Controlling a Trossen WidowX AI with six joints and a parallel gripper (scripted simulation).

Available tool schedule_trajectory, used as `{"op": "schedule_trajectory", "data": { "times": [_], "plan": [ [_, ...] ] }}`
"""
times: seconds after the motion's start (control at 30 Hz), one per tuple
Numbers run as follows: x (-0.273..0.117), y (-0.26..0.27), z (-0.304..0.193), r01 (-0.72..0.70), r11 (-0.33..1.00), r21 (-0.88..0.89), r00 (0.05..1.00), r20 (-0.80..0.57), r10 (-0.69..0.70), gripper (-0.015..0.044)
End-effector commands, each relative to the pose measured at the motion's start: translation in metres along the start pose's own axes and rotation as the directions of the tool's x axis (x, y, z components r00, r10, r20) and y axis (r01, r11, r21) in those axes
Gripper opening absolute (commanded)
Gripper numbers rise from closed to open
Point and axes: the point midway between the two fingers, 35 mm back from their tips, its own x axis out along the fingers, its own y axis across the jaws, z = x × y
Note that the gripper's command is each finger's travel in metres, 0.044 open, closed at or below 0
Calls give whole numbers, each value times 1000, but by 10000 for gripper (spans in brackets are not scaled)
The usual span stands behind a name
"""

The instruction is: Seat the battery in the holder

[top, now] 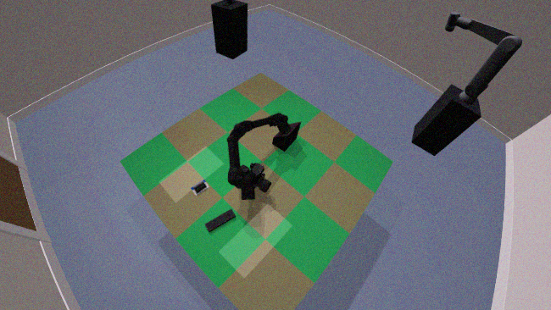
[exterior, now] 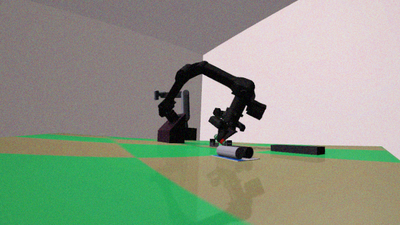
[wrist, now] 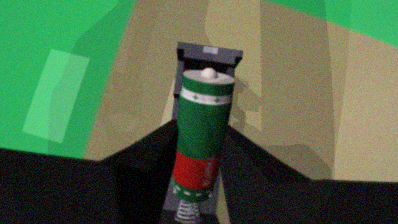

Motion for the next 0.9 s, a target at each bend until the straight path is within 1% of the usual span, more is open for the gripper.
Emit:
{"op": "schedule_trajectory", "data": {
  "times": [0.0, 0.6, 0.87],
  "plan": [
    [-3, 0, -6, 5, 1000, 9, 1000, -16, -5, 76],
    [-5, 0, -9, 7, 1000, 9, 1000, -17, -7, 76],
    [-4, -1, -10, 12, 1000, 9, 999, -47, -12, 76]
  ]
}}
